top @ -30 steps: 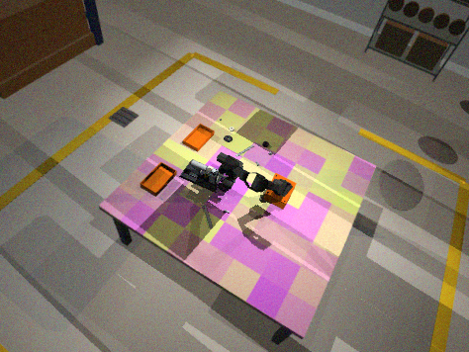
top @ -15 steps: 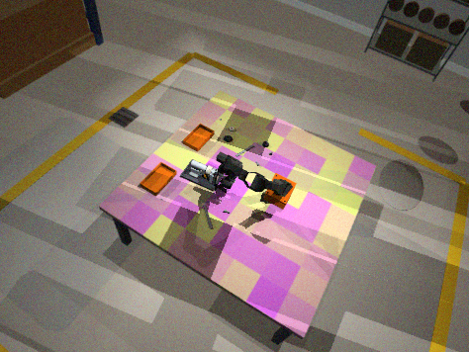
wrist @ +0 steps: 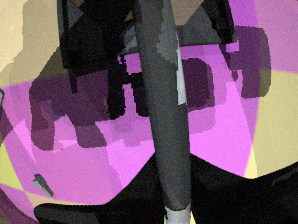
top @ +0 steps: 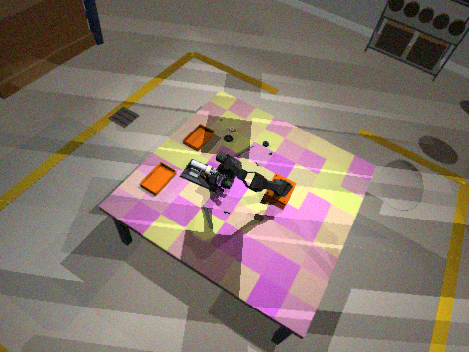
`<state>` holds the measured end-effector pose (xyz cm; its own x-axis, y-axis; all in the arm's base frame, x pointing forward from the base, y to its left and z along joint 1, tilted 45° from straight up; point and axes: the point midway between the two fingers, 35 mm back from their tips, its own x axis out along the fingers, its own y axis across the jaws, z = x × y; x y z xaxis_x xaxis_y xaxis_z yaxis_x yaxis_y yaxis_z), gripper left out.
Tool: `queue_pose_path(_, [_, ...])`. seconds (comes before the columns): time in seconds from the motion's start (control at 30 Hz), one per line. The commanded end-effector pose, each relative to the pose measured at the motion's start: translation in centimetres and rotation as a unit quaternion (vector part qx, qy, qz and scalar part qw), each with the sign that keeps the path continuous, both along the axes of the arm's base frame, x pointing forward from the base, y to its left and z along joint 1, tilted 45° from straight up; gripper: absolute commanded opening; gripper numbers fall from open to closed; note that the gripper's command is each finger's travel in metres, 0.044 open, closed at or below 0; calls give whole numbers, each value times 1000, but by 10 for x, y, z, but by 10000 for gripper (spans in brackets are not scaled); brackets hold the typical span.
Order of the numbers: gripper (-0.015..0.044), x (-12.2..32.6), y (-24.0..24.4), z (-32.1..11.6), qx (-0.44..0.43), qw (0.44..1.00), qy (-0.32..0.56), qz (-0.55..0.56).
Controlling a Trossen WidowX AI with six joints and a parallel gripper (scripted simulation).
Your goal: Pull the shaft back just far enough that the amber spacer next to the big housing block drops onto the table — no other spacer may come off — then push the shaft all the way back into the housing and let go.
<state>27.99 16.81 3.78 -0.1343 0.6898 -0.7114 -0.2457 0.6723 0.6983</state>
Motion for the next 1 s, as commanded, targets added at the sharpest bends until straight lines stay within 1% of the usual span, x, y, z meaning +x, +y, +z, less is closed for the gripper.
queue_pose_path(0.0, [0,3,1,1,1,1000,-2,0])
queue_pose_path(0.97, [0,11,3,2,1,1000,-2,0])
